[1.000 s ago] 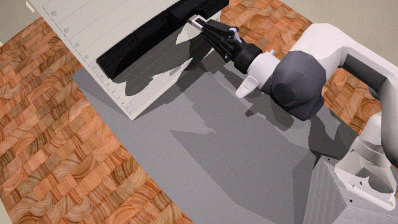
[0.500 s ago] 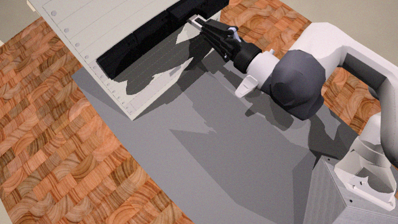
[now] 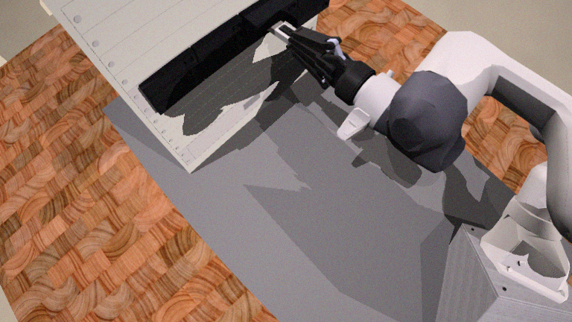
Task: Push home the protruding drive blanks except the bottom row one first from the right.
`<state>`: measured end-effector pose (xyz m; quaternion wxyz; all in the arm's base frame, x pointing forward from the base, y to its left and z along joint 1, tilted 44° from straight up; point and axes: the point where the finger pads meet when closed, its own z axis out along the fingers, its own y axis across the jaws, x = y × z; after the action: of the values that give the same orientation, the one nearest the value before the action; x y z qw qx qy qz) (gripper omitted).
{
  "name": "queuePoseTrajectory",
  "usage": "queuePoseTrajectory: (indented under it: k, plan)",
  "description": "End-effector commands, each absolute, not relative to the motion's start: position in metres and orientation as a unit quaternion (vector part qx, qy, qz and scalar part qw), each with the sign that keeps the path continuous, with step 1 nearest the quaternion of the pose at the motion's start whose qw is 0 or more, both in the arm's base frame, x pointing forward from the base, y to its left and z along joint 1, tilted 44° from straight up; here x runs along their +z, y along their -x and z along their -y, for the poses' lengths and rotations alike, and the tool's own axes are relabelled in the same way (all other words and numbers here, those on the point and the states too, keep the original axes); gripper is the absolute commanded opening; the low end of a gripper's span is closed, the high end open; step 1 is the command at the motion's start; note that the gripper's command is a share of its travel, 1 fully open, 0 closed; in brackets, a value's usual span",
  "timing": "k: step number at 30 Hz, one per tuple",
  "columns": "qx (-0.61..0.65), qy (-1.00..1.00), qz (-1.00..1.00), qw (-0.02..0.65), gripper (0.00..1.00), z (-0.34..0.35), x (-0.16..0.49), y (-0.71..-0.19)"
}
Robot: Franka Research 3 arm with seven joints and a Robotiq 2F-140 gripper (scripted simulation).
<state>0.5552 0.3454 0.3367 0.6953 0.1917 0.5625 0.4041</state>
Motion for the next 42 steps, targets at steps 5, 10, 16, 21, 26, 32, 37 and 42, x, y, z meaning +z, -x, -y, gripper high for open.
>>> queuePoseTrajectory:
  k: [5, 10, 16, 21, 26, 32, 37, 42]
  plan:
    - [0.415, -0.179, -0.56, 0.694, 0.0, -0.361, 0.3434, -0.5527]
    - [0.415, -0.179, -0.56, 0.694, 0.0, -0.3614, 0.3438, -0.5531]
    - [0.415, -0.179, -0.56, 0.694, 0.0, -0.3628, 0.3451, -0.5547]
    - [0.415, -0.179, -0.56, 0.694, 0.0, -0.363, 0.3452, -0.5548]
    - [0.415, -0.179, -0.56, 0.694, 0.0, -0.363, 0.3452, -0.5548]
    - [0.415, -0.179, -0.56, 0.694, 0.0, -0.363, 0.3452, -0.5548]
    - [0.415, -0.179, -0.56, 0.694, 0.0, -0.363, 0.3452, -0.5548]
    - [0.415, -0.179, -0.56, 0.694, 0.0, -0.3638, 0.346, -0.5557]
